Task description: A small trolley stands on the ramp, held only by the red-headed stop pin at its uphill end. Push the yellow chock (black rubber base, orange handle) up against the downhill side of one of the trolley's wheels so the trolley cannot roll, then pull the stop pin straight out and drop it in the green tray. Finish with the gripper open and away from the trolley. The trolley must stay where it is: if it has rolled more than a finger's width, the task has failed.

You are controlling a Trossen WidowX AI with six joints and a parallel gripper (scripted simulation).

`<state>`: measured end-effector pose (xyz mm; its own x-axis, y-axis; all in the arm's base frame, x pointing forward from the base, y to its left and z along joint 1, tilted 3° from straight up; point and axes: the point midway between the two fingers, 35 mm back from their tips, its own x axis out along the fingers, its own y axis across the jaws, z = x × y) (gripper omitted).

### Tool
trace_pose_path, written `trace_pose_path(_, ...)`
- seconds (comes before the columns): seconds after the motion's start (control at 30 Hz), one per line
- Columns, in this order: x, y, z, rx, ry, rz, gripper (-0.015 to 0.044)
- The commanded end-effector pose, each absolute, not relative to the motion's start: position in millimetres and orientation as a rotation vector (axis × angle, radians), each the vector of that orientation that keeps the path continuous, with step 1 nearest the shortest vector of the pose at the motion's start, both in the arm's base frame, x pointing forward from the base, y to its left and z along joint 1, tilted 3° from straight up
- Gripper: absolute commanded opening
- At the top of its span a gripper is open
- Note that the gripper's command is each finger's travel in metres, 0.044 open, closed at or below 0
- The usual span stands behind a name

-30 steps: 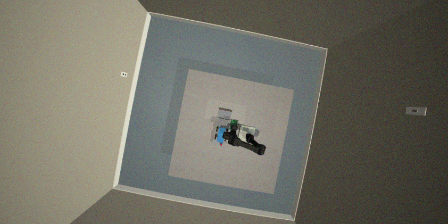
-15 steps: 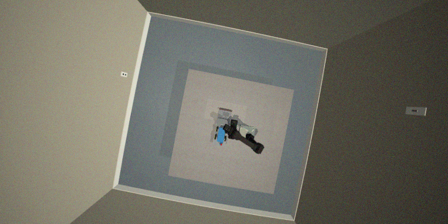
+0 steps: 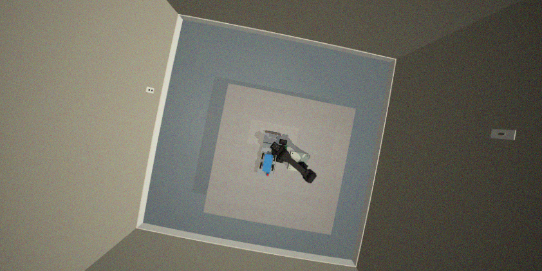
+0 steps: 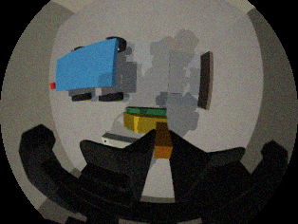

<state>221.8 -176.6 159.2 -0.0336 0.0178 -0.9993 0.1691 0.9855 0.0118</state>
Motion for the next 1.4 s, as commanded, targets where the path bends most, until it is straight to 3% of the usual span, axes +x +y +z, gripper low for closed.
trace_pose_path(0.0,222.6,-182.0,158.3,0.192,1.597,-0.076,0.0000)
trace_pose_path(0.57,251.4,-189.8,151.6,0.191,1.595,-0.076,0.0000)
trace_pose_path(1.37,250.5,-187.5,104.7,0.191,1.595,-0.076,0.0000)
